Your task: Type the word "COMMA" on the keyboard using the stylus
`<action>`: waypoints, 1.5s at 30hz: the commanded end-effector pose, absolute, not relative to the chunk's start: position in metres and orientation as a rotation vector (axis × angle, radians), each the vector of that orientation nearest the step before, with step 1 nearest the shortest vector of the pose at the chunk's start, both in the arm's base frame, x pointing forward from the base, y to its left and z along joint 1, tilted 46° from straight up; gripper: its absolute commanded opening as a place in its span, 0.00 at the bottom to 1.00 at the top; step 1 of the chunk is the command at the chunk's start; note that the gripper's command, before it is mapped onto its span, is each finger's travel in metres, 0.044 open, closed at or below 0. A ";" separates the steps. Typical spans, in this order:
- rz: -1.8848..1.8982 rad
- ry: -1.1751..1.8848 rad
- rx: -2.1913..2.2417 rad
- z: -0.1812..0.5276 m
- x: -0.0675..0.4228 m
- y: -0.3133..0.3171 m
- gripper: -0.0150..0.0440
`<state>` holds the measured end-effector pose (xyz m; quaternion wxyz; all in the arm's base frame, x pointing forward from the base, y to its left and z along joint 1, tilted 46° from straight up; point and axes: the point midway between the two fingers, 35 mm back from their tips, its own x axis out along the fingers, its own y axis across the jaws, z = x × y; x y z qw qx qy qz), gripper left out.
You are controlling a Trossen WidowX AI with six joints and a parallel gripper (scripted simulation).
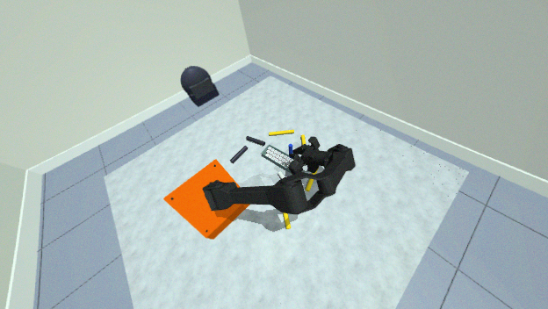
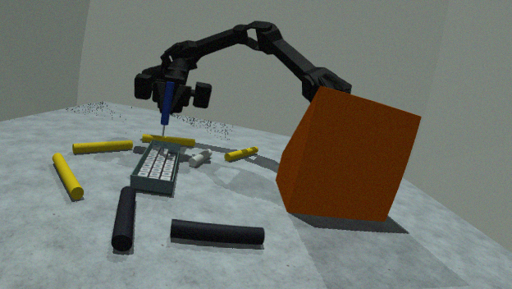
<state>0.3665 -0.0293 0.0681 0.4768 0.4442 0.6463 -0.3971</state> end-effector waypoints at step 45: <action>-0.971 1.577 1.079 0.059 0.372 -0.066 0.39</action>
